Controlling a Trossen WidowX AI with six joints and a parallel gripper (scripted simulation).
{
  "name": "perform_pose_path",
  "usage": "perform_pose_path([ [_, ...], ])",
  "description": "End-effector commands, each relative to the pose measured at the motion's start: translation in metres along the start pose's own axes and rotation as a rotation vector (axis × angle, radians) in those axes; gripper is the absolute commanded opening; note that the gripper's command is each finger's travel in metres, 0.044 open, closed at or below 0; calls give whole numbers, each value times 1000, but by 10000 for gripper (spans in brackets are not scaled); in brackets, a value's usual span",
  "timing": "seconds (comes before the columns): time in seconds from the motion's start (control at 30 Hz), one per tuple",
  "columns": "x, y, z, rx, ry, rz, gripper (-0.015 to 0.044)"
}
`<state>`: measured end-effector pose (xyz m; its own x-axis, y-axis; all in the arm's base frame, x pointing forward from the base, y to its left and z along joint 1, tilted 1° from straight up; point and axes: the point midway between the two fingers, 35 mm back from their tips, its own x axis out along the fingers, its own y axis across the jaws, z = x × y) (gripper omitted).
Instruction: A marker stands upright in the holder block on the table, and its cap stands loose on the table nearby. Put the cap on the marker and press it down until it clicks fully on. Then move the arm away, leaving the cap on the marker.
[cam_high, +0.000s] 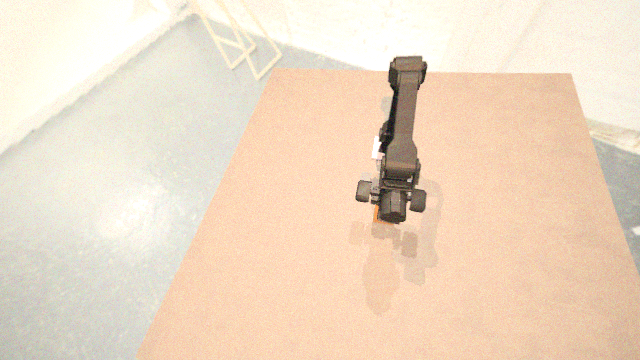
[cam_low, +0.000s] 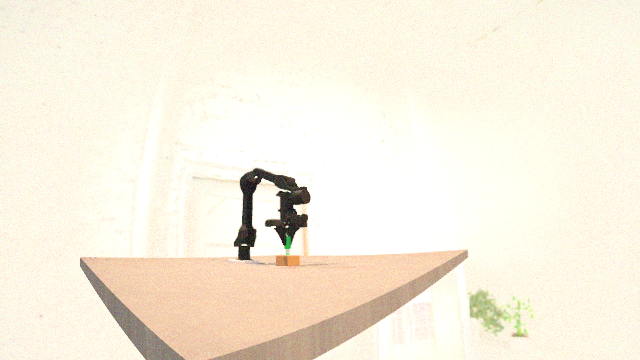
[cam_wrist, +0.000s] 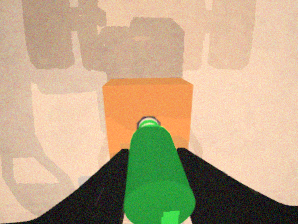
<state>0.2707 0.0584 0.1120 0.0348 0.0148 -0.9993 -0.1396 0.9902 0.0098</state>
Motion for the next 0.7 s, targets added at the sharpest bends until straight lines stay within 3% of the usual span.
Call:
perform_pose_path([
  [0.0, 8, 0, -1, 4, 0, 1, 0],
  [0.43, 12, 0, -1, 4, 0, 1, 0],
  [0.67, 11, 0, -1, 0, 1, 0, 184],
])
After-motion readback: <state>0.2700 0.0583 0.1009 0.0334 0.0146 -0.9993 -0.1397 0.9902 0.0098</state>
